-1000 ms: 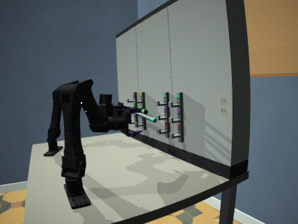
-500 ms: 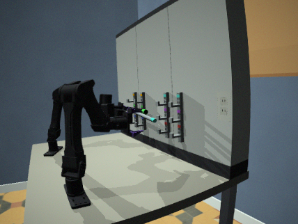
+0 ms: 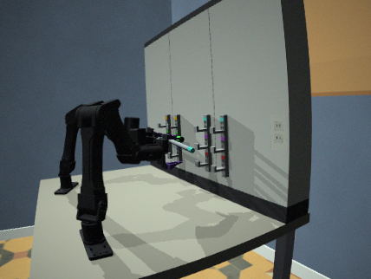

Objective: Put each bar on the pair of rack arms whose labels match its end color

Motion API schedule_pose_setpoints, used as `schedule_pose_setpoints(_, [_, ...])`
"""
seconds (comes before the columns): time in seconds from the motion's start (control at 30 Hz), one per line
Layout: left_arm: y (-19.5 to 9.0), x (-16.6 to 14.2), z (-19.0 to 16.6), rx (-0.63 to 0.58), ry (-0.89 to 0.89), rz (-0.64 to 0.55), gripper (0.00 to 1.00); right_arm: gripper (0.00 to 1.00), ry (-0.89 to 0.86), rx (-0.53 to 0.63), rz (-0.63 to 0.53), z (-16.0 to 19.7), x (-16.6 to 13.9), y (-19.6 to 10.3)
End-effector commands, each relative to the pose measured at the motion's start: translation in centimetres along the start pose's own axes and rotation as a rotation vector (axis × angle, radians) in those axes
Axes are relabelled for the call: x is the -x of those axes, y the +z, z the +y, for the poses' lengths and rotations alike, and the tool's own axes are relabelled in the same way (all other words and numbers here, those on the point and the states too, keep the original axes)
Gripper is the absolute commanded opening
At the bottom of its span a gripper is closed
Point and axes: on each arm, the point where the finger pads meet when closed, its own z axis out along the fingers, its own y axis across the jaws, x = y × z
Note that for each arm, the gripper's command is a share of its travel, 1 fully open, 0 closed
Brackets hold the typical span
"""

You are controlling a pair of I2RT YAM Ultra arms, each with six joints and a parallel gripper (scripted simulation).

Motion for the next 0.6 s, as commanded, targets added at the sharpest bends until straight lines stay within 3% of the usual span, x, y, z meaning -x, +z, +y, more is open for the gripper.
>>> schedule_pose_setpoints(0.0, [0.1, -0.5, 4.7, 0.110, -0.097, 0.004, 0.00, 1.00, 0.040, -0.041, 0.001, -2.0, 0.0, 0.9])
schedule_pose_setpoints(0.57, [0.1, -0.5, 4.8, 0.110, -0.097, 0.004, 0.00, 1.00, 0.040, -0.041, 0.001, -2.0, 0.0, 2.6])
